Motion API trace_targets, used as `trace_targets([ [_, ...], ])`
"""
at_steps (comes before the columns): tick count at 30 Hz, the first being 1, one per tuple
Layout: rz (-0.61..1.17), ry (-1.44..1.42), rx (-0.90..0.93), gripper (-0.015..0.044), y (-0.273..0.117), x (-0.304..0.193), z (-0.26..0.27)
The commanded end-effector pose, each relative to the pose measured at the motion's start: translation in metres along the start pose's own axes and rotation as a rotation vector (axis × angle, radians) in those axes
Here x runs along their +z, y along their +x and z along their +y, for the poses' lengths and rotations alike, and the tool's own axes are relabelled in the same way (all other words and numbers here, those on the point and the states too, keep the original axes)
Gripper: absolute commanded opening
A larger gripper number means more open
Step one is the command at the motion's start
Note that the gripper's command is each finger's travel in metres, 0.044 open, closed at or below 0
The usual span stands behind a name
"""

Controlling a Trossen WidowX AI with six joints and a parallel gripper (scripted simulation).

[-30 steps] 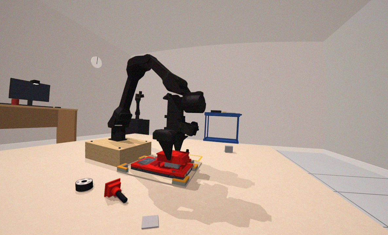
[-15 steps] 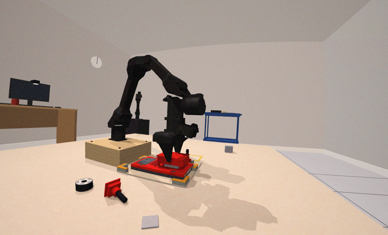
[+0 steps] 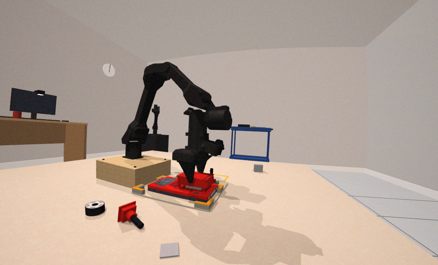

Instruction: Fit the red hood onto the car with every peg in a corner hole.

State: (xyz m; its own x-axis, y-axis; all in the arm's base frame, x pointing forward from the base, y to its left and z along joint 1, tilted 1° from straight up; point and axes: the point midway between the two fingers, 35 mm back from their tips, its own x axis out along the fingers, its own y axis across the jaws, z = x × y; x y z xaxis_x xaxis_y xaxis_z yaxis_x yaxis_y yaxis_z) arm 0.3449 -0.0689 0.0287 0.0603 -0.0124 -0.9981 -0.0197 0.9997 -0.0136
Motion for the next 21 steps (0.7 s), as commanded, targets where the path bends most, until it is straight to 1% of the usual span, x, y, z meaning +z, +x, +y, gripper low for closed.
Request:
trace_targets([
  [1,0.001,-0.003,0.003,0.0,0.0005,0.0004,0.0003],
  [21,0.002,-0.003,0.001,0.0,-0.0042,-0.0001,0.0009],
])
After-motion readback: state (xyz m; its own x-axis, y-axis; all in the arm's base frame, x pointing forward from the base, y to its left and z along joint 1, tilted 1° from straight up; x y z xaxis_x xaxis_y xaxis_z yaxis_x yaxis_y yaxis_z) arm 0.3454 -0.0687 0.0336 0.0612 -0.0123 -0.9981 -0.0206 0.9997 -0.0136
